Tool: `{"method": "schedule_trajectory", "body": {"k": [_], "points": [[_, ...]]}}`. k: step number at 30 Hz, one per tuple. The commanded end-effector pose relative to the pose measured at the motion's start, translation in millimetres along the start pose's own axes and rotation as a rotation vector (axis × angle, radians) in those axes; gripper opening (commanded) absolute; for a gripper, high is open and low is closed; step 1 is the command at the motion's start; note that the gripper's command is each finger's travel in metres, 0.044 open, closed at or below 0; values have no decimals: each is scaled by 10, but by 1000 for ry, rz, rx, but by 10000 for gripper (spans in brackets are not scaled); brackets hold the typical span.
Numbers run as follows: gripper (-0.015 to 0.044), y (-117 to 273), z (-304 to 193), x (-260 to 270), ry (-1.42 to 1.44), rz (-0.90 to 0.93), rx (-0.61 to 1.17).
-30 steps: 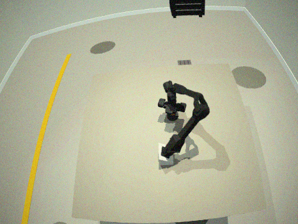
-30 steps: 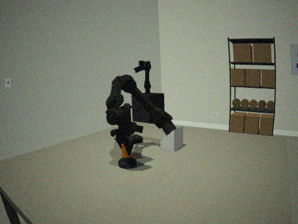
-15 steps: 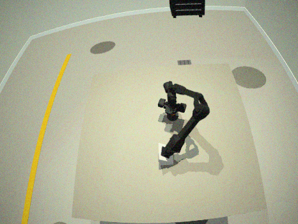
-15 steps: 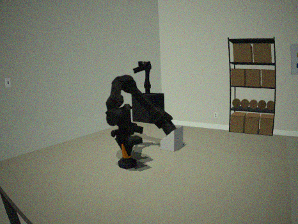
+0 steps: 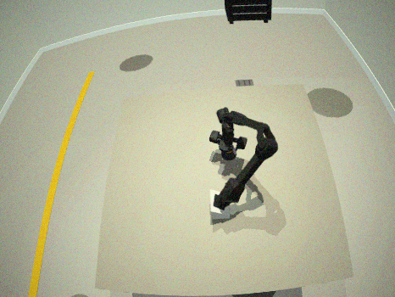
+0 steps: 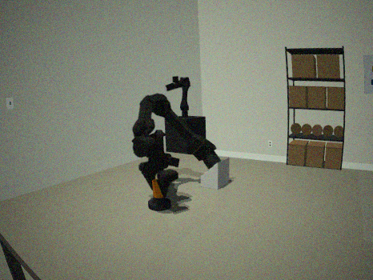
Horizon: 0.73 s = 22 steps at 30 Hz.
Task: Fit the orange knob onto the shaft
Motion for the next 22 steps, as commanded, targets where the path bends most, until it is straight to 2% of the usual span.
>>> {"method": "schedule_trajectory", "body": {"k": [1,7,14,22], "points": [[440,3,-1,0,2,0,0],[440,28,-5,-2,2,-1,0],[440,929,-4,-8,1,-3,-2],[440,956,-8,-22,1,-3,-2]]}}
Point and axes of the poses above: the point midway between the two fingers, 35 mm back from their tips, its own y axis back along the fingers, its own x axis across the jaws, z = x × y, the point moved 8 cm from there along y, back along the fingers, and after that the axes turned 9 degrees about y, right-handed, at the moved point
